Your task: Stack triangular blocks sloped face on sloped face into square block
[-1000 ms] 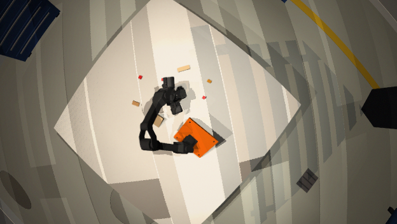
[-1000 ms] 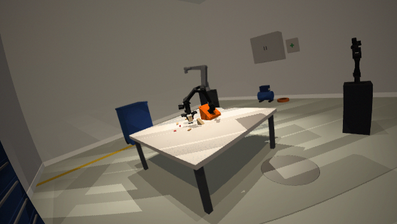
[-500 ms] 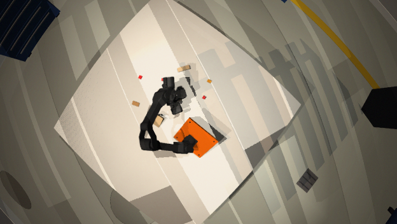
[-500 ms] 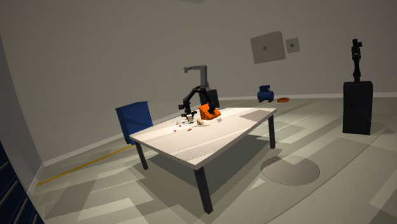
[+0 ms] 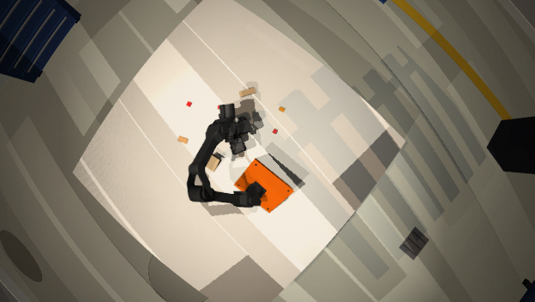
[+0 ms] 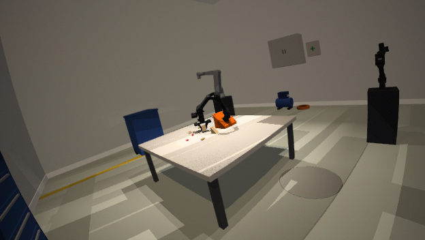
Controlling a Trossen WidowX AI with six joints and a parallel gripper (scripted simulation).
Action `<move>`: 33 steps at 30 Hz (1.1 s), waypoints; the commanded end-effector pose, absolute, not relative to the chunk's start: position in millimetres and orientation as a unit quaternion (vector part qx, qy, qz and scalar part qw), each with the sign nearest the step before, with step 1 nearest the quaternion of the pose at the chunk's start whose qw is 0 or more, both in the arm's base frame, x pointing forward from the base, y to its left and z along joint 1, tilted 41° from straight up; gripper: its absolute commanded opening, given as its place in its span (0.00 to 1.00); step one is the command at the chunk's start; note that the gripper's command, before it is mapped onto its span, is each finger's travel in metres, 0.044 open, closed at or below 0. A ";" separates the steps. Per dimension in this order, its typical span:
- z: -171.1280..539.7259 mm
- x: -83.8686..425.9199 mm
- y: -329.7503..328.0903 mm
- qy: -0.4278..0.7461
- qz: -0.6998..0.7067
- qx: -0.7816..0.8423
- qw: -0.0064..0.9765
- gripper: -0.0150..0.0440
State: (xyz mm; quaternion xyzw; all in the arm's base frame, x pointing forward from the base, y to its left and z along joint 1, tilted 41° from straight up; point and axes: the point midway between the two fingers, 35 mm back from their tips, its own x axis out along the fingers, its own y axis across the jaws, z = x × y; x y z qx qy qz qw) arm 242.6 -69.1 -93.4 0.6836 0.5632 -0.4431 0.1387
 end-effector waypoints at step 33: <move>-104.9 241.6 -58.3 0.564 -0.444 0.682 0.137 1.00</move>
